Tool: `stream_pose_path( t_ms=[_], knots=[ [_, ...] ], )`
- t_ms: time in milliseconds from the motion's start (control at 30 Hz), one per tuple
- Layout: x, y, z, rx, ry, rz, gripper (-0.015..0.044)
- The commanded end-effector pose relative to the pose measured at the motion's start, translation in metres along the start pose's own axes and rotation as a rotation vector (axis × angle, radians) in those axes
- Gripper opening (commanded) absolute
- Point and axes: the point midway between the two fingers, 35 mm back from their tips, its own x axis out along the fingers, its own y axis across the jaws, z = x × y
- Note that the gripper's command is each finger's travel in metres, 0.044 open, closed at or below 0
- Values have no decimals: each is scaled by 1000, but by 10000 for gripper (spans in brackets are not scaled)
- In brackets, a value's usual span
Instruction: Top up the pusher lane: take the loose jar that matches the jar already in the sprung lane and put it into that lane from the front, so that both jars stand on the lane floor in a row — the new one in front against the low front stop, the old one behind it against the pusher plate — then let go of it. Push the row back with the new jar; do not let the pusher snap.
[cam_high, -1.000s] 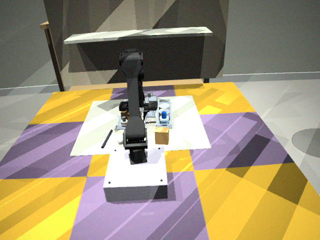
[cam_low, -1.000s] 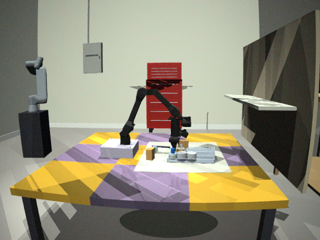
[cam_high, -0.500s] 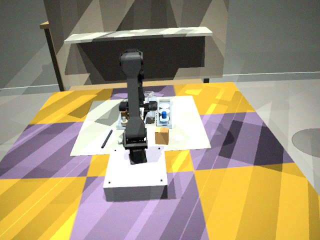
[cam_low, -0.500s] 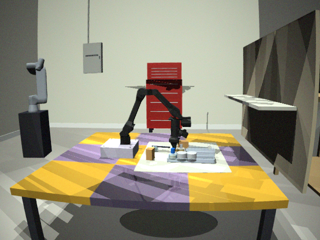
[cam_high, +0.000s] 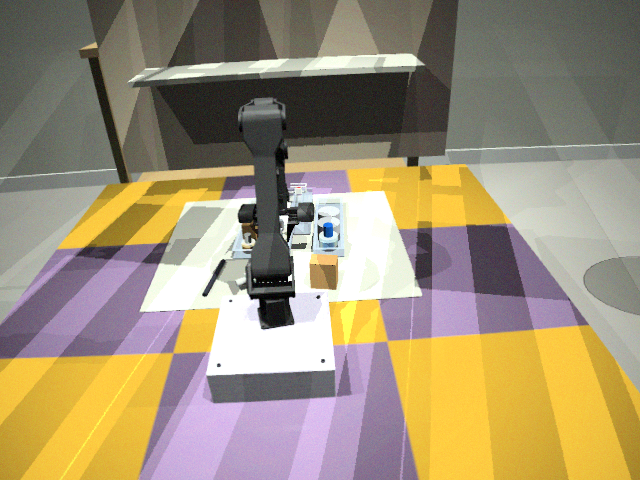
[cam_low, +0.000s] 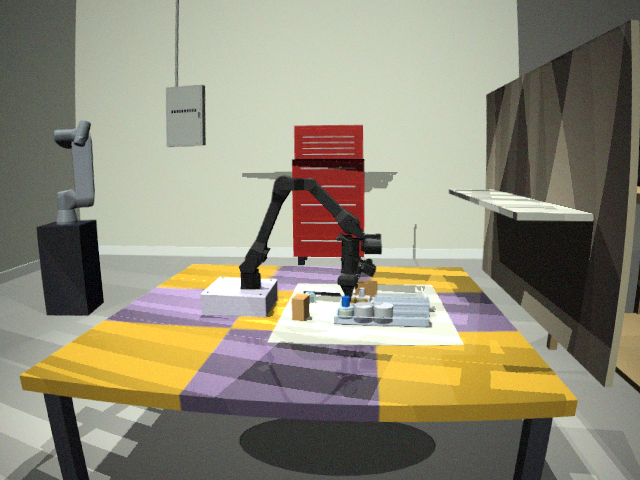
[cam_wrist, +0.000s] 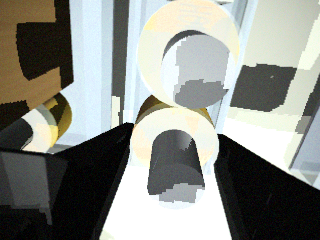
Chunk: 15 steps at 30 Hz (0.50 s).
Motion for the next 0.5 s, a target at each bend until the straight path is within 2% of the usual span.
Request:
stream_pose_path(
  t_ms=[0, 467],
  knots=[
    [0, 0, 2, -4, -13, -1, 0],
    [0, 0, 0, -4, -12, -1, 0]
  ],
)
